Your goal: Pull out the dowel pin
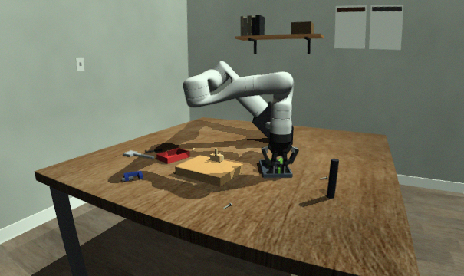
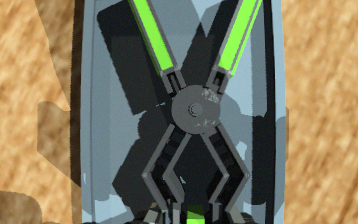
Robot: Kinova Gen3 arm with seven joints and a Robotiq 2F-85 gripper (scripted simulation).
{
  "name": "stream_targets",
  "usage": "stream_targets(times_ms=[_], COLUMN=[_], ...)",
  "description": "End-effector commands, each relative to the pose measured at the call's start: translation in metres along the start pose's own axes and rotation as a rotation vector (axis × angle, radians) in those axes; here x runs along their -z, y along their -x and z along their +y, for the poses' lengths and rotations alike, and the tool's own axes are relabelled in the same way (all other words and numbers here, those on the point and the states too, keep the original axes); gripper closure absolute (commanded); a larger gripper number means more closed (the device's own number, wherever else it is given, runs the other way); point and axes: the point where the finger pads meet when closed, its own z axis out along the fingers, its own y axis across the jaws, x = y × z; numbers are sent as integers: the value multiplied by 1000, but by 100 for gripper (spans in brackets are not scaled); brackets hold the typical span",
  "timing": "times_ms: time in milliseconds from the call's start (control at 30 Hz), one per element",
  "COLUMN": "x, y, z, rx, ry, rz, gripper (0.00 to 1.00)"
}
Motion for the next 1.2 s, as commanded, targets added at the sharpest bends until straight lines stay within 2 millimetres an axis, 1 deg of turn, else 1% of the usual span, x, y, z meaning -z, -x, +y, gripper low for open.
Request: stream_targets(times_ms=[0, 67, 100, 267, 300, 533, 567, 733, 767, 933, 967, 1167], x=[2, 2, 2, 3, 3, 3, 3, 3, 3, 3, 3, 3], y=[1, 1, 1, 1, 1, 1, 1, 1, 1, 1, 1, 1], z=[0, 0, 0, 0, 0, 0, 0, 0, 0, 0, 0, 0], rx=[0, 0, 0, 0, 0, 0, 0, 0, 0, 0, 0, 0], ry=[1, 1, 1, 1, 1, 1, 1, 1, 1, 1, 1, 1], rz=[-2, -2, -2, -2, -2, -2, -2, -2, -2, -2, -2, -2], gripper=[60, 60, 66, 66, 72, 72, 78, 78, 84, 84, 90, 90])
